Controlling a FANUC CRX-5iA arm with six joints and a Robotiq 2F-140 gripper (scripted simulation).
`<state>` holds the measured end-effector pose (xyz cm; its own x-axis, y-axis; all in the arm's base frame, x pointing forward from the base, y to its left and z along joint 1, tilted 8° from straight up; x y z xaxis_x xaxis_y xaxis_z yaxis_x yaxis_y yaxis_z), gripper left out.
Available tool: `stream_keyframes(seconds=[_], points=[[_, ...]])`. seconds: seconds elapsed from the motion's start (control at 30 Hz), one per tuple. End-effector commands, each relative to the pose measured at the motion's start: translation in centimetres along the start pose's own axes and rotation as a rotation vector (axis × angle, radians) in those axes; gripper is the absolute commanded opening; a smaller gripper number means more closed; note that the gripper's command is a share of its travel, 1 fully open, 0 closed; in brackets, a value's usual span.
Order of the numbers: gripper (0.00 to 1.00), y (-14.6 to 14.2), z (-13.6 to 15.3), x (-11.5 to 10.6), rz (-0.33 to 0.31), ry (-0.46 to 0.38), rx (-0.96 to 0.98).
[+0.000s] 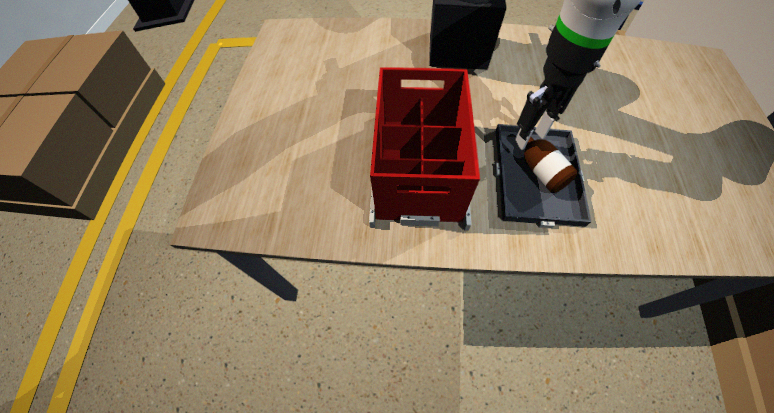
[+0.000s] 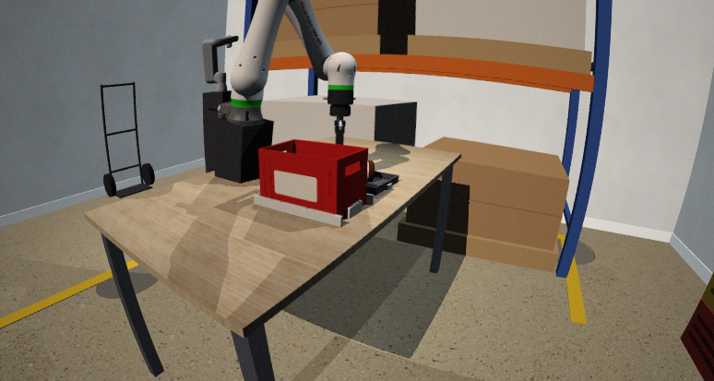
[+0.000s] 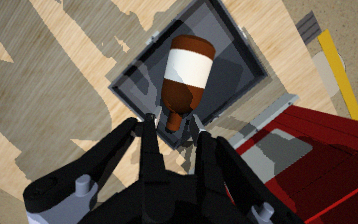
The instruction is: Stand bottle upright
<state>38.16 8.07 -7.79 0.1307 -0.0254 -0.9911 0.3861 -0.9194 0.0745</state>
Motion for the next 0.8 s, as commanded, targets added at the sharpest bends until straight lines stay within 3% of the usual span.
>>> stream_keyframes(seconds=[0.0, 0.77], points=[[0.38, 0.0, 0.0, 0.5, 0.000, 0.000, 0.000], [0.38, 0.0, 0.0, 2.1, 0.000, 0.000, 0.000]])
Point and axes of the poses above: the point where the finger pads meet when closed, its own x axis out along the fingers, its own y axis across the jaws, z = x × y, the point moved 2 cm from there along -x, back along the fingers
